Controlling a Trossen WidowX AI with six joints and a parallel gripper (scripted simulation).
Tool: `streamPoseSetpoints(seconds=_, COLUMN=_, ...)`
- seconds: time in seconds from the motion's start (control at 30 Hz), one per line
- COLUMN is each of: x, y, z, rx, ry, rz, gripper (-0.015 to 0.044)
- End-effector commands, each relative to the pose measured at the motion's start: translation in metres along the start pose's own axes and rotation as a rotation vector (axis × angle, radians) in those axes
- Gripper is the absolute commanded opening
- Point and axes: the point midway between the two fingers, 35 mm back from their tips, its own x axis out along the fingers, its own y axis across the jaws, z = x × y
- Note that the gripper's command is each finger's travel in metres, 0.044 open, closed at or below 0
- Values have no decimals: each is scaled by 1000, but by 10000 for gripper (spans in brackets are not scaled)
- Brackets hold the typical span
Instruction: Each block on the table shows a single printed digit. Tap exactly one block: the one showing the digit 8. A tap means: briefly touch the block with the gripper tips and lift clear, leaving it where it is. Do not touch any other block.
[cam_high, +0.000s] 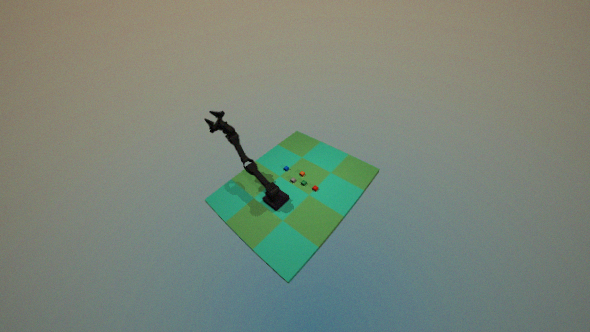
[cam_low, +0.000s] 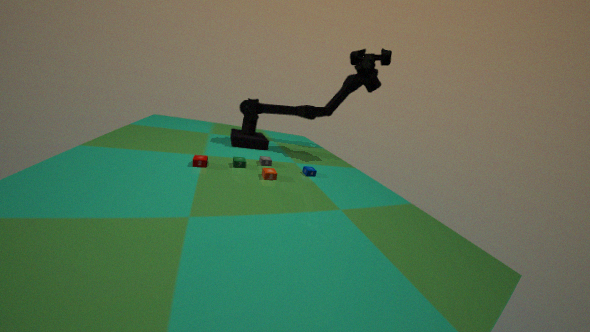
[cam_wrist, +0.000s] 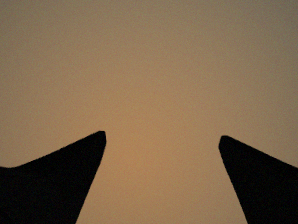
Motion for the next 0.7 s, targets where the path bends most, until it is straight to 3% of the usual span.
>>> streamPoseSetpoints(seconds=0.0, x=3, y=-5, z=-7, rx=-10, ry=16, rz=-10, gripper=400)
streamPoseSetpoints(seconds=0.07, x=24, y=-46, z=-59, rx=-83, ry=146, rz=-78, gripper=400)
streamPoseSetpoints(seconds=0.2, x=33, y=-73, z=-94, rx=-129, ry=236, rz=-118, gripper=400)
streamPoseSetpoints(seconds=0.37, x=39, y=-129, z=-171, rx=-216, ry=439, rz=-188, gripper=400)
streamPoseSetpoints(seconds=0.67, x=-9, y=-234, z=-333, rx=-361, ry=920, rz=-262, gripper=400)
